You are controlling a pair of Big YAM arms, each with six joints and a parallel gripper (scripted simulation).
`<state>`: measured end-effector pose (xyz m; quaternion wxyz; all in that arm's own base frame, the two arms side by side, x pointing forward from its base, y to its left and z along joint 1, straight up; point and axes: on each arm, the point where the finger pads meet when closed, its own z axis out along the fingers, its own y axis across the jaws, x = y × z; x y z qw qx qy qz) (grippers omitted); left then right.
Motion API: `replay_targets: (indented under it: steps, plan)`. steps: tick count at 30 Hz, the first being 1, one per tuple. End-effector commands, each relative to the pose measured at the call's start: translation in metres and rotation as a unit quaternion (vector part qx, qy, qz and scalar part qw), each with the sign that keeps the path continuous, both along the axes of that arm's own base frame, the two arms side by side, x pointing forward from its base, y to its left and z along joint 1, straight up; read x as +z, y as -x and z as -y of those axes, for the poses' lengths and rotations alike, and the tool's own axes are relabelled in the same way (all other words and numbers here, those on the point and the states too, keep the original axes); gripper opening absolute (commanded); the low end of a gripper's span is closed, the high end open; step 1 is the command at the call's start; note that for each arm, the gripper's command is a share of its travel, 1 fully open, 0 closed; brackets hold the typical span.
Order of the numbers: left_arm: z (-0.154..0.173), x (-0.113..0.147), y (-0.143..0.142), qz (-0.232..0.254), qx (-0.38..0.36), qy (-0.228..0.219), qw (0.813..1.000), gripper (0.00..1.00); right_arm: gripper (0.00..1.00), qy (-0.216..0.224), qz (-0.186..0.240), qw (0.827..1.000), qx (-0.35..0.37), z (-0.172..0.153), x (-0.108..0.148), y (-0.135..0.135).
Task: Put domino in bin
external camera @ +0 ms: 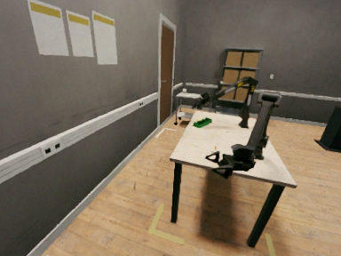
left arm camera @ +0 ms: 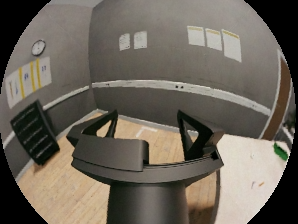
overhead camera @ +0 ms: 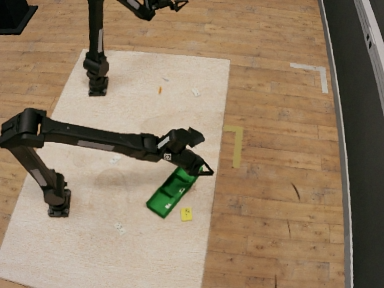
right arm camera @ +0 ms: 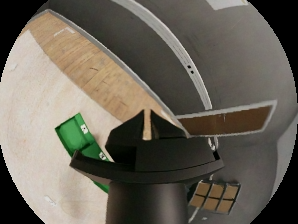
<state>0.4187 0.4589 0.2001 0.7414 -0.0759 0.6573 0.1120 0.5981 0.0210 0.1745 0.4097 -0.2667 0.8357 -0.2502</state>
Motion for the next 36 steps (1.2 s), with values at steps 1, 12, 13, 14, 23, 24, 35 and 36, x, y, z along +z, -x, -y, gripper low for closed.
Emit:
replay_targets:
  steps: [1,12,13,14,23,24,35,36]
  plan:
    - [-0.009,0.008,0.006,0.005,0.008,-0.008,1.000,1.00,0.09,-0.072,-0.019,0.997,-0.022,-0.027,0.007,-0.013]
    - [-0.009,0.008,0.006,0.005,0.008,-0.008,1.000,1.00,0.09,-0.180,-0.109,0.976,-0.053,-0.099,0.003,0.004]
    - [-0.009,0.008,0.006,0.005,0.008,-0.008,1.000,1.00,0.09,-0.189,-0.119,0.973,-0.058,-0.107,0.003,0.007]
    - [-0.009,0.008,0.006,0.005,0.008,-0.008,1.000,1.00,0.09,-0.192,-0.120,0.972,-0.059,-0.111,0.002,0.009]
    - [-0.009,0.008,0.006,0.005,0.008,-0.008,1.000,1.00,0.09,-0.248,-0.196,0.943,-0.104,-0.158,0.006,0.036]
    - [-0.009,0.008,0.006,0.005,0.008,-0.008,1.000,1.00,0.09,-0.263,-0.215,0.933,-0.122,-0.164,0.007,0.041]
    - [-0.009,0.008,0.006,0.005,0.008,-0.008,1.000,1.00,0.09,-0.303,-0.301,0.879,-0.212,-0.221,0.023,0.096]
    - [-0.009,0.008,0.006,0.005,0.008,-0.008,1.000,1.00,0.09,-0.304,-0.301,0.879,-0.212,-0.224,0.024,0.100]
